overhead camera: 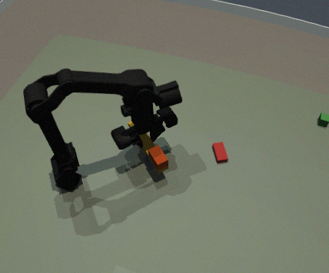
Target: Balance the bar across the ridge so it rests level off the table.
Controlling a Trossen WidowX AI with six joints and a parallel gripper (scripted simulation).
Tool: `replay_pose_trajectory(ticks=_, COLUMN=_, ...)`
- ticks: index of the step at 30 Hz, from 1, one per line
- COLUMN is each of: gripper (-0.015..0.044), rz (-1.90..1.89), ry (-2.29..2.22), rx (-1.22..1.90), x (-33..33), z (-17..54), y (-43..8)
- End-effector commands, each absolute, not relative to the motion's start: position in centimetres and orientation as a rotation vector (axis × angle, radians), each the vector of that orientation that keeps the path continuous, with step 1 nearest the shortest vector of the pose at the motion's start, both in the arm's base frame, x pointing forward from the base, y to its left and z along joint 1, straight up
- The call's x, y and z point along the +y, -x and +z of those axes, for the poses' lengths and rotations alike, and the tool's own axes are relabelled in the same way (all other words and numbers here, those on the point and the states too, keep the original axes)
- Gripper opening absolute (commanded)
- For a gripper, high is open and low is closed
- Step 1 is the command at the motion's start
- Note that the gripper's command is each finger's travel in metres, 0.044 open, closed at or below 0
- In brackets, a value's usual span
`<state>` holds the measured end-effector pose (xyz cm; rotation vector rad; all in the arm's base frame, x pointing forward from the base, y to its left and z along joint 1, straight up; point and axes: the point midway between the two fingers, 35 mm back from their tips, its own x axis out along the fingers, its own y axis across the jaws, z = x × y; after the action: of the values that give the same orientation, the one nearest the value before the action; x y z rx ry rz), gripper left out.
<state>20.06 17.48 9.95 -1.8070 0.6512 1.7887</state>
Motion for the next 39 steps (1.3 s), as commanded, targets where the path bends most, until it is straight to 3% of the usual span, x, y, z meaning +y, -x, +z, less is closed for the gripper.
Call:
replay_pose_trajectory(ticks=1, gripper=0.0, rz=1.789, ry=1.807, rx=0.652, x=17.47, z=9.95, y=-20.06)
replay_pose_trajectory(ticks=25, gripper=0.0, rz=1.789, ry=1.807, rx=0.652, x=17.47, z=9.95, y=-20.06)
replay_pose_trajectory(ticks=31, gripper=0.0157, rz=1.789, ry=1.807, rx=0.652, x=17.47, z=9.95, y=-20.06)
replay_pose_trajectory(ticks=39, gripper=0.0167, rz=1.789, ry=1.807, rx=0.652, x=17.47, z=9.95, y=-20.06)
